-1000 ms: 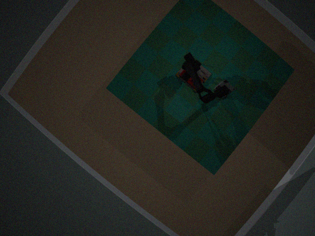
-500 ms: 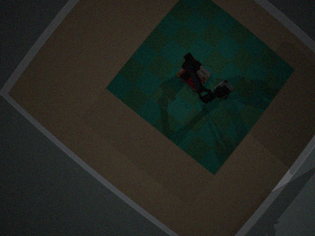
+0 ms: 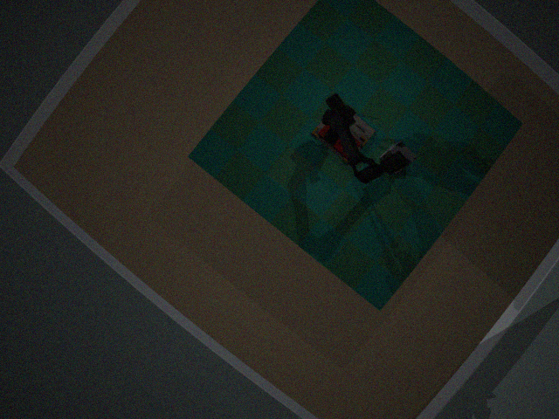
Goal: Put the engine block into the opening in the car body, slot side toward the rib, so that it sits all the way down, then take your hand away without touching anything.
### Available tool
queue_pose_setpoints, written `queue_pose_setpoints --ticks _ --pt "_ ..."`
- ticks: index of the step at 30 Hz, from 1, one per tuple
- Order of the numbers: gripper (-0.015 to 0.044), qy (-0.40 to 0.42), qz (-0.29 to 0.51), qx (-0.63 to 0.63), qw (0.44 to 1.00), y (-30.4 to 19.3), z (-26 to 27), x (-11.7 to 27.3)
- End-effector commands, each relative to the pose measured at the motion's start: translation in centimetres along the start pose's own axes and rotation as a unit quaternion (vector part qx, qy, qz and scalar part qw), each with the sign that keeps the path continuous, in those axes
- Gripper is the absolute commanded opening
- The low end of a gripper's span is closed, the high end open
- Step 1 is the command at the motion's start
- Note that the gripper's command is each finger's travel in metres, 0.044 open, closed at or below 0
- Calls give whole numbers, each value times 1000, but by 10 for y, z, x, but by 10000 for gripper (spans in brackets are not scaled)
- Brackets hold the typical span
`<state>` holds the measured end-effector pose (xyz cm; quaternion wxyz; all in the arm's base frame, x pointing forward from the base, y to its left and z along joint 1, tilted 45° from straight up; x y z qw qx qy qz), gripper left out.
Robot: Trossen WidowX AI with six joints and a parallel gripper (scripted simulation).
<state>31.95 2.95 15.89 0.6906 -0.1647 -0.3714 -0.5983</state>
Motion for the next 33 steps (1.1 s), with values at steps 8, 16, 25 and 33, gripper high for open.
queue_pose_setpoints --ticks 8,16,25,33 --pt "159 2 -1 -110 994 0 0 0" --pt "159 2 -1 -70 998 1 0 -1" --pt "159 2 -1 -38 999 1 0 -2" --pt "159 2 -1 -69 998 1 0 -4"
Point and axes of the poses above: the point midway between the two fingers, 35 mm back from their tips, its own x axis back along the fingers, its own z axis across the jaws, y = z × x, the point moved 6 cm from there along x, back along the fingers, and after that the axes turned 5 degrees about x, right-handed, at the moved point
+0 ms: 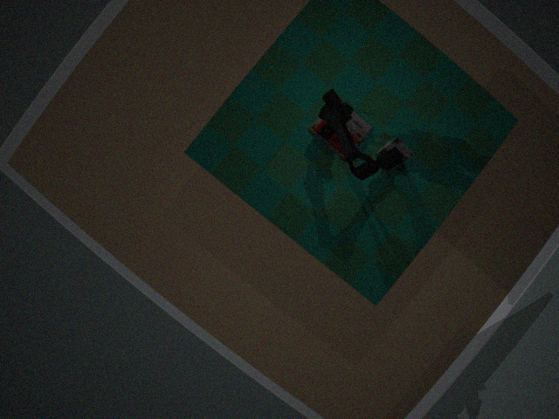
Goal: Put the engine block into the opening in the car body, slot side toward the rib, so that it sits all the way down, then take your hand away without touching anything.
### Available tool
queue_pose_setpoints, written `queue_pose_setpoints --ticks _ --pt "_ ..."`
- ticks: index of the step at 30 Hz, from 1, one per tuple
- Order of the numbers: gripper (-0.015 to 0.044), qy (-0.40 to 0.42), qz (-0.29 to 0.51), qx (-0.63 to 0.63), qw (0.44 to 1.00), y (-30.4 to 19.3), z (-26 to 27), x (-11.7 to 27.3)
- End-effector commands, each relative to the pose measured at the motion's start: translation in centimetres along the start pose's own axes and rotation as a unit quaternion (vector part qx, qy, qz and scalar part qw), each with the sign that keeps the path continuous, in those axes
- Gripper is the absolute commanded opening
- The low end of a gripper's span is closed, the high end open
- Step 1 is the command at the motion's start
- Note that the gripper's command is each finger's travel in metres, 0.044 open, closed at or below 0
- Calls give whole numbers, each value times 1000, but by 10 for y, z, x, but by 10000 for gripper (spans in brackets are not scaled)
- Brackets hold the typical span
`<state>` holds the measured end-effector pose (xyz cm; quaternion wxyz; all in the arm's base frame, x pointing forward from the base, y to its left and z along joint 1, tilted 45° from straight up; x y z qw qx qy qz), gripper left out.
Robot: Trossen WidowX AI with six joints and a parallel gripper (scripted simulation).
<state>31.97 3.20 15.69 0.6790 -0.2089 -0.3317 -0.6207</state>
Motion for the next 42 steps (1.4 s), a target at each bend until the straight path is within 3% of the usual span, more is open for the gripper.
queue_pose_setpoints --ticks 1,42 --pt "159 1 -1 -3 1000 0 0 -1" --pt "159 2 -1 4 1000 0 0 -10"
Point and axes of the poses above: the point midway between the two fingers, 35 mm back from their tips, its own x axis back along the fingers, its own z axis across the jaws, y = z × x, the point moved 6 cm from there along x, back along the fingers, and after that the axes turned 5 degrees about x, right-handed, at the moved point
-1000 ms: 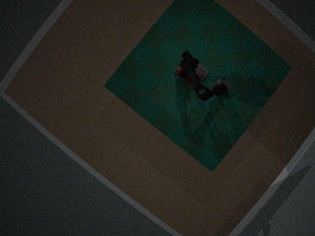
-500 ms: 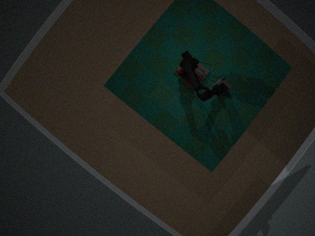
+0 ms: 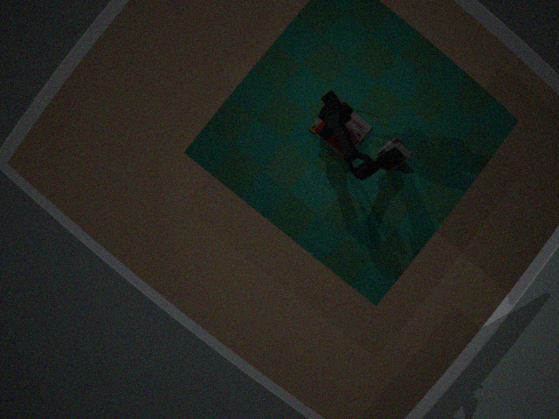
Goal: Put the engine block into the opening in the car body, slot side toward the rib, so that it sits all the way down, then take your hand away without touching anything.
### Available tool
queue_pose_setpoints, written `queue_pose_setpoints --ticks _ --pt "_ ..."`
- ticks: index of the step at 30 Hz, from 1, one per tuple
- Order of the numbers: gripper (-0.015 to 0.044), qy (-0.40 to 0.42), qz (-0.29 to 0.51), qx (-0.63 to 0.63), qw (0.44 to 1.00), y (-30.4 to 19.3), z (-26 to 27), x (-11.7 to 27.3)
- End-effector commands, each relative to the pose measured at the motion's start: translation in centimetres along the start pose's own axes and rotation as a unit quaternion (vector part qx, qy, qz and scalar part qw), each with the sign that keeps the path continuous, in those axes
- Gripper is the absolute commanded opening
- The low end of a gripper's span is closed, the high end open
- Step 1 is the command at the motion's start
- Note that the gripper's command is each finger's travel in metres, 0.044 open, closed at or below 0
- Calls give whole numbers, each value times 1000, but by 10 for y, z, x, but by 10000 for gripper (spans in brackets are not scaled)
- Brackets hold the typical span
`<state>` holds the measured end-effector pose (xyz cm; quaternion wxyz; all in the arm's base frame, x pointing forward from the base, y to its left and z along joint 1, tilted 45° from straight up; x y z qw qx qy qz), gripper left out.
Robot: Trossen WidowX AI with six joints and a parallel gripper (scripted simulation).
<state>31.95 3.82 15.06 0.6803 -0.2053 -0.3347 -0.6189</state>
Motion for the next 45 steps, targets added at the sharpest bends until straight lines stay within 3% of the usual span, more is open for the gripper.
queue_pose_setpoints --ticks 1,45 --pt "159 1 -1 -1 1000 0 0 -1" --pt "159 2 -2 -2 1000 0 0 -10"
Point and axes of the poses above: the point midway between the two fingers, 35 mm back from their tips, its own x axis back along the fingers, its own z axis across the jaws, y = z × x, the point moved 6 cm from there along x, back along the fingers, and after that the axes turned 5 degrees about x, right-handed, at the moved point
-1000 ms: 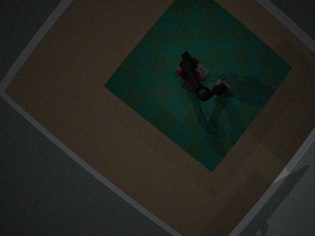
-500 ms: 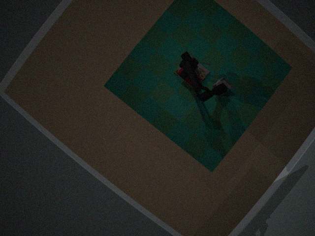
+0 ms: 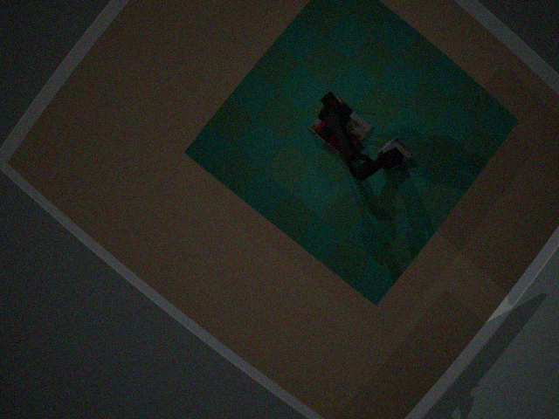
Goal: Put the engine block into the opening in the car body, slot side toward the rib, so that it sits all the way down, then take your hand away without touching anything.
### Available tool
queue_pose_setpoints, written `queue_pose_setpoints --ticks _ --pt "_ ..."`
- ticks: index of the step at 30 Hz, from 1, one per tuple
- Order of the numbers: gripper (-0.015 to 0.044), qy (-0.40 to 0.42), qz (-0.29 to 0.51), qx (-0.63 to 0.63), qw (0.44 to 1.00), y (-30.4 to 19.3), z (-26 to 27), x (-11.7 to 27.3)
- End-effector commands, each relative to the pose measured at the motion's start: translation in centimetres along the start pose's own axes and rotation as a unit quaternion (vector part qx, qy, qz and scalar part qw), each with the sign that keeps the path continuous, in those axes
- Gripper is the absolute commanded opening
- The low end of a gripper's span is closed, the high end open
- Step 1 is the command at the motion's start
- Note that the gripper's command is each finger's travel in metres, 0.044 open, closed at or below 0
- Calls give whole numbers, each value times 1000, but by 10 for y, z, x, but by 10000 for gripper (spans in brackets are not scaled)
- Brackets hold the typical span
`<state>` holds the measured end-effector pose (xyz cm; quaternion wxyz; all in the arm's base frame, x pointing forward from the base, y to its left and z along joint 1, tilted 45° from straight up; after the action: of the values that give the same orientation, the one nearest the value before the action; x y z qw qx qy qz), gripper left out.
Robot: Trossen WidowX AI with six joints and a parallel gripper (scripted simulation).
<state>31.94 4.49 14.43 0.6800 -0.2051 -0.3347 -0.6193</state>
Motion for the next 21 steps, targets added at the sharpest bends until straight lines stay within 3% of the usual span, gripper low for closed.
queue_pose_setpoints --ticks 1,20,21 --pt "159 1 -1 -2 1000 0 0 -1" --pt "159 2 -1 -2 1000 1 0 -4" --pt "185 0 0 0 1000 0 0 -3"
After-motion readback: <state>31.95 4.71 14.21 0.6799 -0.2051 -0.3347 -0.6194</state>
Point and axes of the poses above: the point midway between the two fingers, 35 mm back from their tips, its own x axis back along the fingers, its own z axis across the jaws, y = z × x, the point moved 6 cm from there along x, back along the fingers, and after that the axes turned 5 degrees about x, right-handed, at the moved point
